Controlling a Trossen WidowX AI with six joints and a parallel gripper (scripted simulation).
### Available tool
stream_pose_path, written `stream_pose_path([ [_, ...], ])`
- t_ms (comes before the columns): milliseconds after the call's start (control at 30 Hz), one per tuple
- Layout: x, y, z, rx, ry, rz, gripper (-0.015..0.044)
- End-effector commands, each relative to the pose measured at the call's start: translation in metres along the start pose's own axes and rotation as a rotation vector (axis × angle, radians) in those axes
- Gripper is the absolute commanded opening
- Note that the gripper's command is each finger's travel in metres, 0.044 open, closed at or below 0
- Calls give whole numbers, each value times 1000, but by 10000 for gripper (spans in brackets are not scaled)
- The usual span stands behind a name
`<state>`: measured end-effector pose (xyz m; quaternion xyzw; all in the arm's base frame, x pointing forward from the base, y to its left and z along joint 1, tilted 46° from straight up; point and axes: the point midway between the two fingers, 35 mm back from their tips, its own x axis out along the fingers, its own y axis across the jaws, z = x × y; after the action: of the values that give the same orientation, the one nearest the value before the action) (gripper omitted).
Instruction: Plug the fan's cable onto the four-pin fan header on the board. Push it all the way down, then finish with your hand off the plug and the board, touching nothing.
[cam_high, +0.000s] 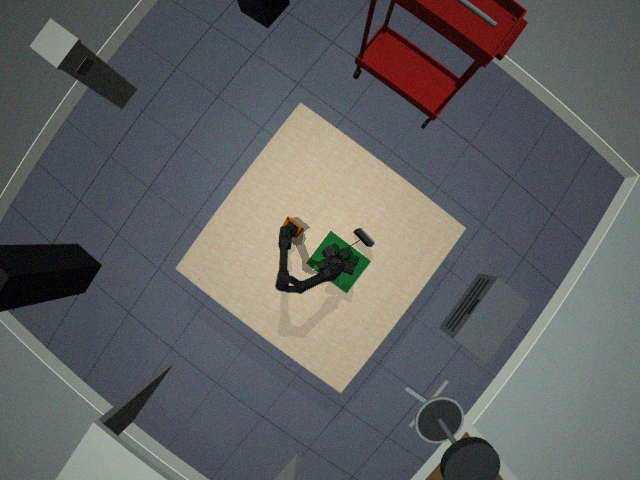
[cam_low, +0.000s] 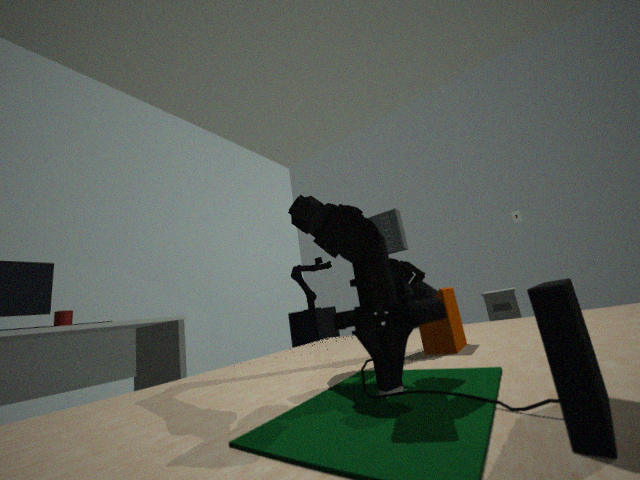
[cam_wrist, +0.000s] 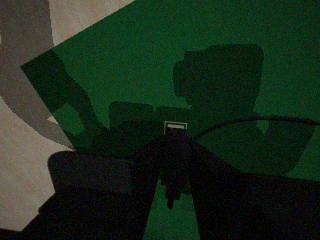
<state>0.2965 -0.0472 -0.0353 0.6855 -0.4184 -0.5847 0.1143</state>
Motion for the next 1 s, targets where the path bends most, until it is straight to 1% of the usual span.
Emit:
stream_pose_path([
  [0,0,0,0,1,0,0,131],
  [167,0,0,0,1,0,0,260],
  [267,-3,0,0,1,0,-1,260],
  [400,-52,-1,0,-3,-2,2,260],
  [567,-56,-1,2,-3,-2,1,260],
  [633,-58,-5,23,-5,-4,-4,260],
  [833,-57,1,112,-8,-8,-2,260],
  [967,-56,4,121,-8,-7,1,260],
])
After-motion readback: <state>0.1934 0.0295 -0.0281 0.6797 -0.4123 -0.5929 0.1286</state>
